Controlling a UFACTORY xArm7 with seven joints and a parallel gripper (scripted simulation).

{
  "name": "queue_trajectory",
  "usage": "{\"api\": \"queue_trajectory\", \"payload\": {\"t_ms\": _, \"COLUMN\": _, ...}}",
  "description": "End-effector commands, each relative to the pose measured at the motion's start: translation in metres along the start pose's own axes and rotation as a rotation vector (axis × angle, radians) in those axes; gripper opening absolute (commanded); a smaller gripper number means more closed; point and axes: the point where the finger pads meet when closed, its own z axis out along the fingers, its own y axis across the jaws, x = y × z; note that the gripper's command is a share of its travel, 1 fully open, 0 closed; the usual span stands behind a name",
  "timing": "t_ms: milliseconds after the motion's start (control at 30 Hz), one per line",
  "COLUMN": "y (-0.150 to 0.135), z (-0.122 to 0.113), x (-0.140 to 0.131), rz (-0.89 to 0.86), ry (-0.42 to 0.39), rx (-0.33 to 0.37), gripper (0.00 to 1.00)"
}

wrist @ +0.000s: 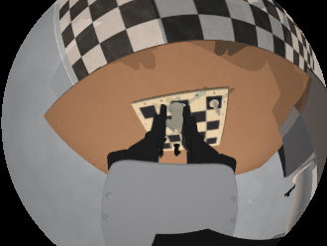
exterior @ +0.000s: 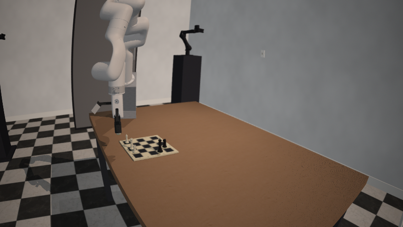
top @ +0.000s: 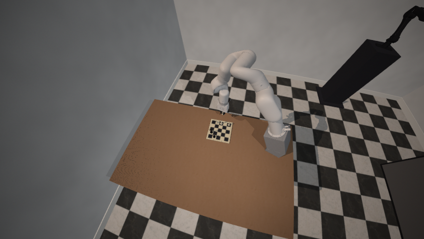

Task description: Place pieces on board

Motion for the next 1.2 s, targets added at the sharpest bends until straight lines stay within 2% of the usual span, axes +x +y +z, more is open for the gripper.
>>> {"api": "queue_trajectory", "payload": {"t_ms": 0, "y": -0.0015, "z": -0.006, "x": 0.0002, "rz": 0.001, "ry": 0.004, "rx": -0.001, "gripper": 0.0}}
{"api": "queue_trajectory", "payload": {"t_ms": 1167, "y": -0.0012, "z": -0.0149, "x": 0.0003, "rz": 0.0, "ry": 0.005, "rx": -0.002, "gripper": 0.0}}
